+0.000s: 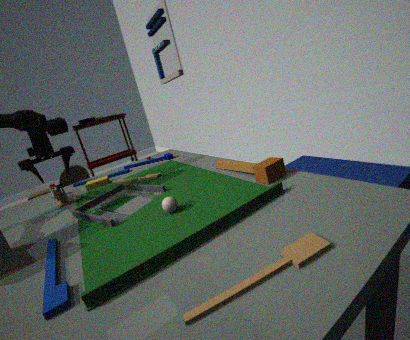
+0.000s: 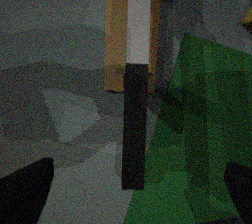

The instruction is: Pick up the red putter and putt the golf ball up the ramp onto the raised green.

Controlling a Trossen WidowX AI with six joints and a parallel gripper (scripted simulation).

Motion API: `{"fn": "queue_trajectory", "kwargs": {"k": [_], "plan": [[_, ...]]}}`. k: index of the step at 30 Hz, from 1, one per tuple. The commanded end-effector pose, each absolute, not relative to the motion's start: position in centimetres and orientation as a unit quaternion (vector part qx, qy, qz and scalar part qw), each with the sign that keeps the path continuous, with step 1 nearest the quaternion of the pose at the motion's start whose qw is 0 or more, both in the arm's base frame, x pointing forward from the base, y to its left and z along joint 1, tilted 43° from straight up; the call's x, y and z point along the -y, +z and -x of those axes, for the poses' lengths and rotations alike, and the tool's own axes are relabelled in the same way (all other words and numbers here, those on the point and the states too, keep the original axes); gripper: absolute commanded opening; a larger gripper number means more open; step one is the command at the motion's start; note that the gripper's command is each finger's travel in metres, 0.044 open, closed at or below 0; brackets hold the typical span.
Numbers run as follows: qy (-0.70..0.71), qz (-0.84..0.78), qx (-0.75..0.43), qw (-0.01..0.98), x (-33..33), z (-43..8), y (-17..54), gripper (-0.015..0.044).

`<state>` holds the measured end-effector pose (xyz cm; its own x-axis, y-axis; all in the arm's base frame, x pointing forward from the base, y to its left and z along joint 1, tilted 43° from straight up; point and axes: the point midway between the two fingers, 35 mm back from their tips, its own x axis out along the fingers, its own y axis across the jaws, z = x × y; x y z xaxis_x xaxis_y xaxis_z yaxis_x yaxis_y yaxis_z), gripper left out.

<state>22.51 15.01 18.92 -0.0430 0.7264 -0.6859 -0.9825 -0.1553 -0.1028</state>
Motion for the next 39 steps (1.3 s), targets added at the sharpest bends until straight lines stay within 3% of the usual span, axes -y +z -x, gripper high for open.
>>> {"fn": "queue_trajectory", "kwargs": {"k": [1, 34, 39], "plan": [[0.696, 0.311, -0.203, 0.614, -15.7, -22.4, 18.2, 0.0440], [0.696, 0.310, -0.202, 0.615, -19.9, -22.1, 14.0, 0.0440], [0.698, 0.310, -0.199, 0.614, -19.8, -22.1, 14.3, 0.0309]]}}
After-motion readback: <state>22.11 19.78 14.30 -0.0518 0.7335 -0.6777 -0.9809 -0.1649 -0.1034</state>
